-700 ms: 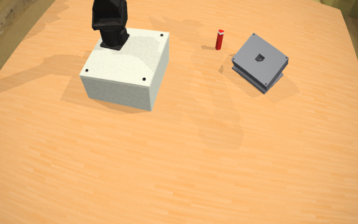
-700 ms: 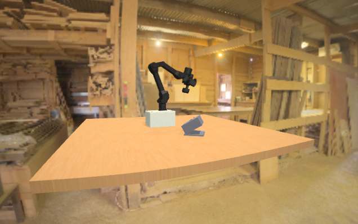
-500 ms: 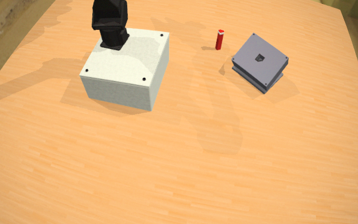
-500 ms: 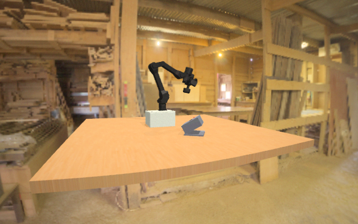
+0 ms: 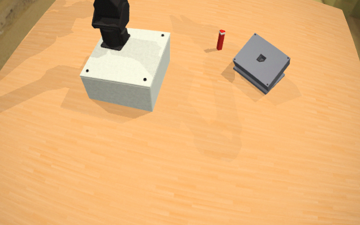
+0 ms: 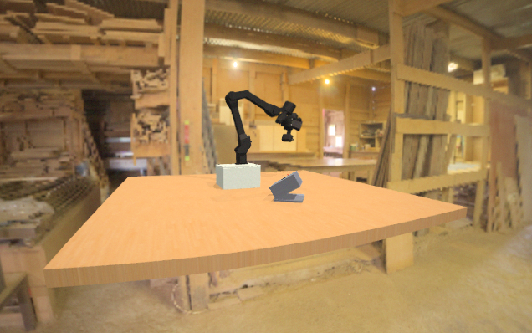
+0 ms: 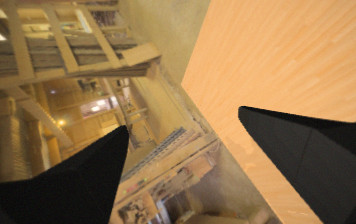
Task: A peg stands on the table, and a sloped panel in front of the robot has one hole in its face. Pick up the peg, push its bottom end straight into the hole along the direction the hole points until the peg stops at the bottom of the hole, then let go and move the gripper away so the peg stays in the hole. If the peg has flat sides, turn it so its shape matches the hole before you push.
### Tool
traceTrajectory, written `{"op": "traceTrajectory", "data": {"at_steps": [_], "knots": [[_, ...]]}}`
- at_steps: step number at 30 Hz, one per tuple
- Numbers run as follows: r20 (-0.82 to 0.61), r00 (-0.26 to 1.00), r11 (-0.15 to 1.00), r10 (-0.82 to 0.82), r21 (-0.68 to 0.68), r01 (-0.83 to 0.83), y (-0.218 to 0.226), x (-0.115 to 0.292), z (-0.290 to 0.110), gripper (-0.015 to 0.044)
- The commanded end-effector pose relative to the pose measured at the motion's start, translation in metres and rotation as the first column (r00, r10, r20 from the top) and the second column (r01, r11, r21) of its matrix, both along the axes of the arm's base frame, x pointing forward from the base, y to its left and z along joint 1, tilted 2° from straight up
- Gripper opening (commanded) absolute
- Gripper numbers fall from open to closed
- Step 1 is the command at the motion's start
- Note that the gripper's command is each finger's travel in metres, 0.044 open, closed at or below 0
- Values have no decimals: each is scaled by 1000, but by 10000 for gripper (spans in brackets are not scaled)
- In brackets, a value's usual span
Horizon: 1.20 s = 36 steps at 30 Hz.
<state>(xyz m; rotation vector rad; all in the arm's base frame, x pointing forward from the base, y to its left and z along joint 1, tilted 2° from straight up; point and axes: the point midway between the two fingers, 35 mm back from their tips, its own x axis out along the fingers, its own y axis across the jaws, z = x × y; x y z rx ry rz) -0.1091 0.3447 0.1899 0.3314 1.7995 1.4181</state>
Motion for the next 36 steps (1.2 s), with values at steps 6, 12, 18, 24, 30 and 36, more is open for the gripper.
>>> {"op": "traceTrajectory", "data": {"at_steps": [6, 12, 18, 24, 30, 36], "knots": [[112, 991, 997, -74, -6, 75, 14, 39, -19, 440], [199, 972, 992, -123, -17, 129, 21, 70, -32, 440], [293, 942, 983, -162, -40, 182, 24, 105, -46, 440], [382, 906, 972, -185, -67, 227, 23, 138, -61, 440], [462, 866, 959, -191, -100, 266, 17, 171, -75, 440], [529, 829, 944, -182, -141, 298, 6, 202, -89, 440]]}}
